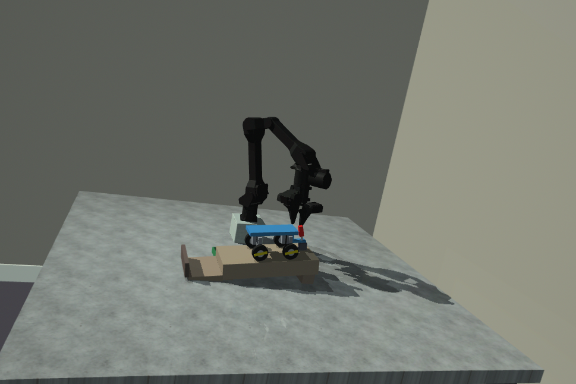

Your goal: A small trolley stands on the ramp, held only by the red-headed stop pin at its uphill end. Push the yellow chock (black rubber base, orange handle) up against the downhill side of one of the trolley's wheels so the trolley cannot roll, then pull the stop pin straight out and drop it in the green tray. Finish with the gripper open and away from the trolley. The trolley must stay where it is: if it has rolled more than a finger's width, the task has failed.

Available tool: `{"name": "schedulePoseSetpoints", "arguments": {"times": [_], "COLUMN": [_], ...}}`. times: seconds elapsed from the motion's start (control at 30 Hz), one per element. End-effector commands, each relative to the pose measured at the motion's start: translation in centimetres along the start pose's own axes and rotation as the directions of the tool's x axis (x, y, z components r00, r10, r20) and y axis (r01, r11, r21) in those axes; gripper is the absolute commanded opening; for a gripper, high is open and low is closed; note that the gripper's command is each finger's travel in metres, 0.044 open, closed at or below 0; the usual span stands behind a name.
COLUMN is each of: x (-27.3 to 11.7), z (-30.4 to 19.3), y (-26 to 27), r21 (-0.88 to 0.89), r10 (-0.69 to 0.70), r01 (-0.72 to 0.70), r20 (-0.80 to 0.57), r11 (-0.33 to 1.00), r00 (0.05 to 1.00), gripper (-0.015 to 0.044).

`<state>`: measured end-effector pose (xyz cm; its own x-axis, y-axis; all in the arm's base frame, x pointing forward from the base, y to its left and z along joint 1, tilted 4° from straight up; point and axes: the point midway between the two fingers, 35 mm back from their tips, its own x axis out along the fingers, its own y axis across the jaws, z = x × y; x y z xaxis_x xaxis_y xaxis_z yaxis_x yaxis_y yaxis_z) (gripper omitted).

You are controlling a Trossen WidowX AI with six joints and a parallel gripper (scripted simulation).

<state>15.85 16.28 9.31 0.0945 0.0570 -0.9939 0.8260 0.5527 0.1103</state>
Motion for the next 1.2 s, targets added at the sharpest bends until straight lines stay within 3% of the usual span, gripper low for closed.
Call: {"name": "schedulePoseSetpoints", "arguments": {"times": [0.0, 1.17], "x": [0.4, 6.9], "z": [0.1, 0.4], "y": [-1.2, -1.6], "r21": [0.004, 0.004], "r10": [-0.055, -0.056], "r01": [0.055, 0.055], "r20": [0.044, 0.044], "r11": [0.998, 0.998], "r00": [0.998, 0.997], "gripper": [0.019, 0.019]}}
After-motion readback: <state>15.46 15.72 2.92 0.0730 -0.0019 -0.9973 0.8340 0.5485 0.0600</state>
